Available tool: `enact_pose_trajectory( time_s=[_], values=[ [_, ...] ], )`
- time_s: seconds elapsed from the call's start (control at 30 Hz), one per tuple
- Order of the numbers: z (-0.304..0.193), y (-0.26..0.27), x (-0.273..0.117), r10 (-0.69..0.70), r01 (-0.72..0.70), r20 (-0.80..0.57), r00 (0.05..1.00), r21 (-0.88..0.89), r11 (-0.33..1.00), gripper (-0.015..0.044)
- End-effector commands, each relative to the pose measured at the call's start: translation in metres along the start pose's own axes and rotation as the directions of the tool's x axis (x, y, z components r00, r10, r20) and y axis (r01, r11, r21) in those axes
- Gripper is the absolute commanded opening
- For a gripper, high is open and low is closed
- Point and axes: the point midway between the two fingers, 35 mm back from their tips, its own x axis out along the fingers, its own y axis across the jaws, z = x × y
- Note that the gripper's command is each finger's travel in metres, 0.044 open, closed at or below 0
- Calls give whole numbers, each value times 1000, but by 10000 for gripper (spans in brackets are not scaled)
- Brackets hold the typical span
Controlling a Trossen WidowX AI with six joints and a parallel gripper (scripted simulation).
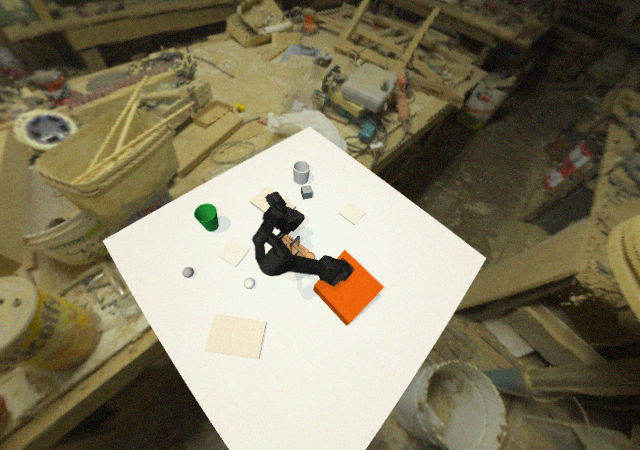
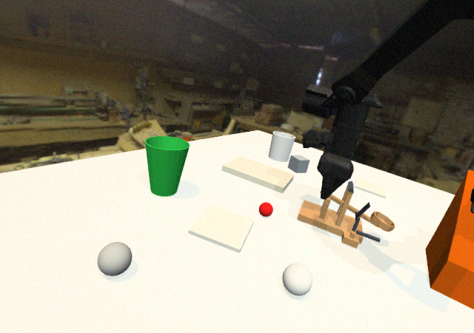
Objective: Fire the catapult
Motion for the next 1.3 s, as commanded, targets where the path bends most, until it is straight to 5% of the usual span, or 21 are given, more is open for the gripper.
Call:
enact_pose_trajectory(
  time_s=[0.0, 0.93, 1.27],
  values=[
    [-4, 0, 10, 9, -9, -13, 1000, 15, 1000, 440],
    [-5, 1, 45, 13, -12, -13, 1000, 15, 1000, 440],
    [-2, 1, 42, 6, -6, -5, 1000, 3, 1000, 177]
  ],
)
